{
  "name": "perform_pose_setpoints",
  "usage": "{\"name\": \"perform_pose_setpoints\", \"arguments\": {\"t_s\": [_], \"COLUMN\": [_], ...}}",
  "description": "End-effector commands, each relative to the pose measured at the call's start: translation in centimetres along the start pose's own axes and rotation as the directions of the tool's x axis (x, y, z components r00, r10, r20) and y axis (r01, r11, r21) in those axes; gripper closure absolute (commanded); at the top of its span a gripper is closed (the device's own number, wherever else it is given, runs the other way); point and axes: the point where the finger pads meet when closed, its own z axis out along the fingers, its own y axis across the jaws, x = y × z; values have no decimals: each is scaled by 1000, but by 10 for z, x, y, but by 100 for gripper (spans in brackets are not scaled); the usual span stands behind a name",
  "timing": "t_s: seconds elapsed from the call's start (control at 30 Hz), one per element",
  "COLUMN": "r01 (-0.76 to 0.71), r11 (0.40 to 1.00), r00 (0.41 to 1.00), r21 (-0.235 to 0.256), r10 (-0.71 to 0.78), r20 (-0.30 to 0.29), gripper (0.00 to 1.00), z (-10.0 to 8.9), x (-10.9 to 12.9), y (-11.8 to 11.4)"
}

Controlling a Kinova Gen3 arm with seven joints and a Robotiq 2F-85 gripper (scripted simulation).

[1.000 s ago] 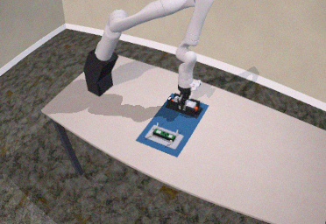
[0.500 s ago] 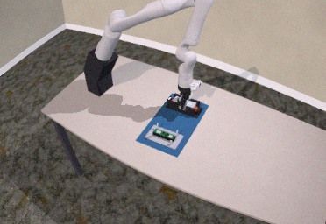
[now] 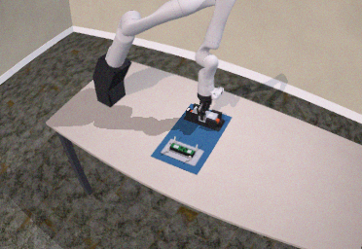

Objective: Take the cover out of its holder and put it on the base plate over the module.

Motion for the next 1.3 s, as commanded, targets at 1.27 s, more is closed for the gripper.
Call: {"name": "perform_pose_setpoints", "arguments": {"t_s": [1.27], "r01": [-7], "r11": [1000], "r00": [1000], "r21": [0], "r10": [7], "r20": [-6], "gripper": [99], "z": [-42], "x": [2], "y": [2]}}
